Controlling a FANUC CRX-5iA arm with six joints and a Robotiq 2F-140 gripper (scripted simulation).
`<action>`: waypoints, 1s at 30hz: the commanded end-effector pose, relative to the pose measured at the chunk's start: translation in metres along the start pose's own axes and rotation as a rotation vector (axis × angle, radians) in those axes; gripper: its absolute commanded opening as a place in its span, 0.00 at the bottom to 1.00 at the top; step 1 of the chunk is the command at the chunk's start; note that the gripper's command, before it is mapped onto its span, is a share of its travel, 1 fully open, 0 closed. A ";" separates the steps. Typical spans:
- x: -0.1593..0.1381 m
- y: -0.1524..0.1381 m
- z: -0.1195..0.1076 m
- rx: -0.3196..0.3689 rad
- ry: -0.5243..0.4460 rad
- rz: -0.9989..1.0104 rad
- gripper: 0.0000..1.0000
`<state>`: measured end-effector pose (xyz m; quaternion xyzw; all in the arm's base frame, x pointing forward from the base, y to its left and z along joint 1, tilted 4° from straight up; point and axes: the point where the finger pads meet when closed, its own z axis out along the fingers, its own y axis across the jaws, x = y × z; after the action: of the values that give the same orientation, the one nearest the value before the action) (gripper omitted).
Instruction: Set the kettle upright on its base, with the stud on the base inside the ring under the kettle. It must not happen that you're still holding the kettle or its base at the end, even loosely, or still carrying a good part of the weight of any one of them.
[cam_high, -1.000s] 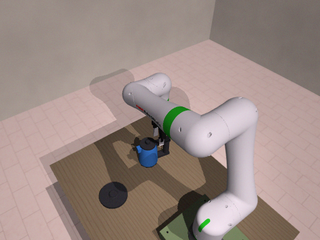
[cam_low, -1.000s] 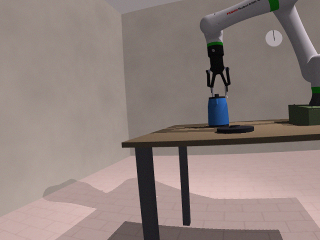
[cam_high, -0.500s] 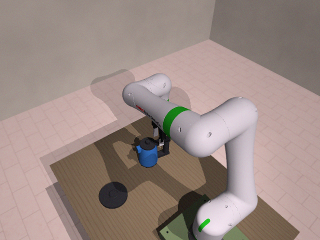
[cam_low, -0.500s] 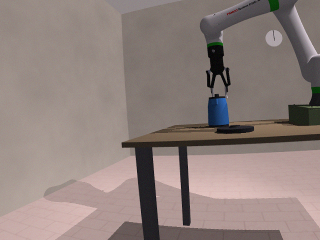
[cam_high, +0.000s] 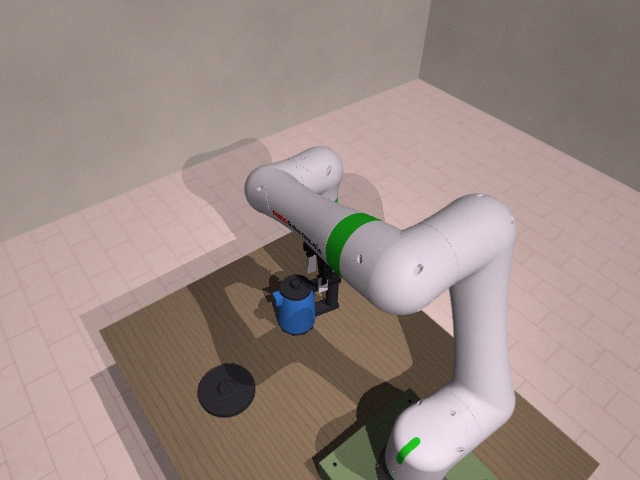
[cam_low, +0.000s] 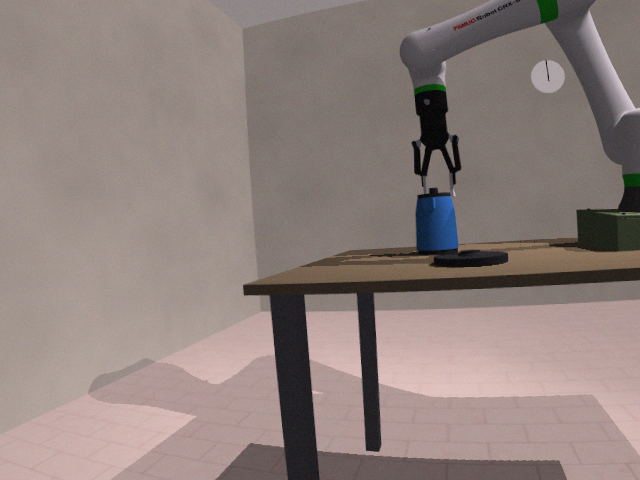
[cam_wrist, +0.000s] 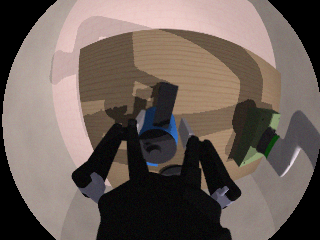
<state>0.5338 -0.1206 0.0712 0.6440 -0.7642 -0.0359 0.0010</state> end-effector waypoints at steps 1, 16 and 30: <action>0.000 0.000 0.000 0.000 0.000 0.000 0.47; 0.000 0.000 0.001 0.000 0.000 0.000 0.47; 0.000 0.000 0.028 0.000 0.000 0.000 0.47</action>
<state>0.5326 -0.1193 0.0477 0.6440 -0.7642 -0.0359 0.0010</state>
